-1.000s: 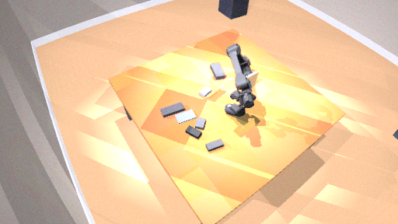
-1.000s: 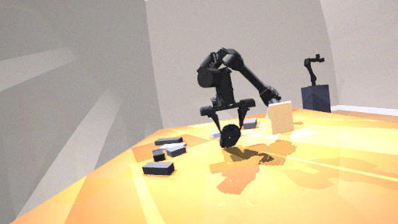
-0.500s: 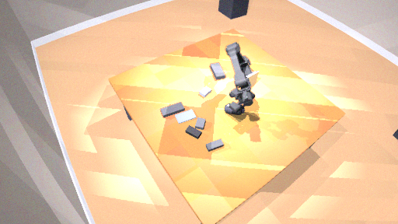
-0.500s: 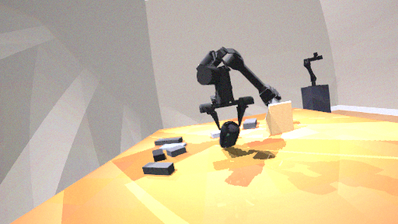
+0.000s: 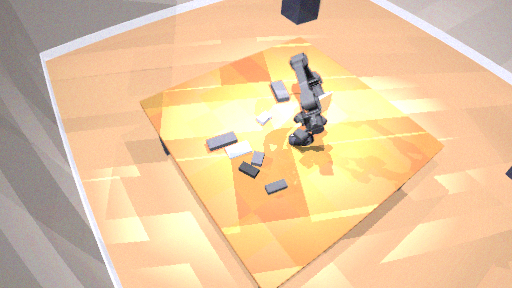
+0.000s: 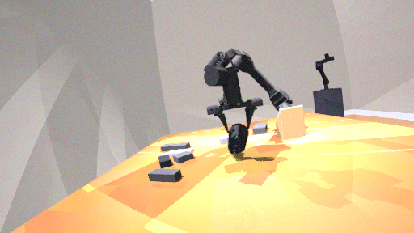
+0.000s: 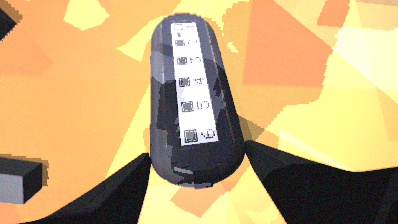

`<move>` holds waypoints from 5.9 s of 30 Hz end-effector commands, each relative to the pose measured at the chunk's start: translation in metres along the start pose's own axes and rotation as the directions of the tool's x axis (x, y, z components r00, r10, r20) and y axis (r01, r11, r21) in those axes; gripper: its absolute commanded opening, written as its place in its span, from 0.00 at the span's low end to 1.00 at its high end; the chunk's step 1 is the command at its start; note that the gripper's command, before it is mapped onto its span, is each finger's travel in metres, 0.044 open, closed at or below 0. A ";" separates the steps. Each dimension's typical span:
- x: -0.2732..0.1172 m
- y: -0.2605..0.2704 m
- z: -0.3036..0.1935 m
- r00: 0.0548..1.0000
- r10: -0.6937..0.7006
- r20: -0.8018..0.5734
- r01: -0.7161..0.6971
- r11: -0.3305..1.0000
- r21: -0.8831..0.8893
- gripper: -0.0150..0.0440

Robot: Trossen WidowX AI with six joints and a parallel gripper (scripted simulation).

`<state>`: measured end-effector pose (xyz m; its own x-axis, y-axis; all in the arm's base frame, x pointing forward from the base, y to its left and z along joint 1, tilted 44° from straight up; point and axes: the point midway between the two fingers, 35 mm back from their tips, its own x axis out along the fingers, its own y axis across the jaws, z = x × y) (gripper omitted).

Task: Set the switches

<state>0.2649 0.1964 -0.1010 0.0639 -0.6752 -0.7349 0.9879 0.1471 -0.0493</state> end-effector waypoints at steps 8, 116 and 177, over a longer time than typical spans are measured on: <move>-0.006 0.001 0.011 1.000 0.003 0.005 -0.003 1.000 -0.001 0.82; -0.029 0.000 0.087 1.000 0.001 0.009 -0.001 1.000 -0.002 0.83; -0.025 0.001 0.137 1.000 0.001 0.011 -0.001 1.000 -0.002 0.82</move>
<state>0.2826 0.1215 0.0091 0.0709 -0.6764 -0.7331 0.9870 0.1541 -0.0467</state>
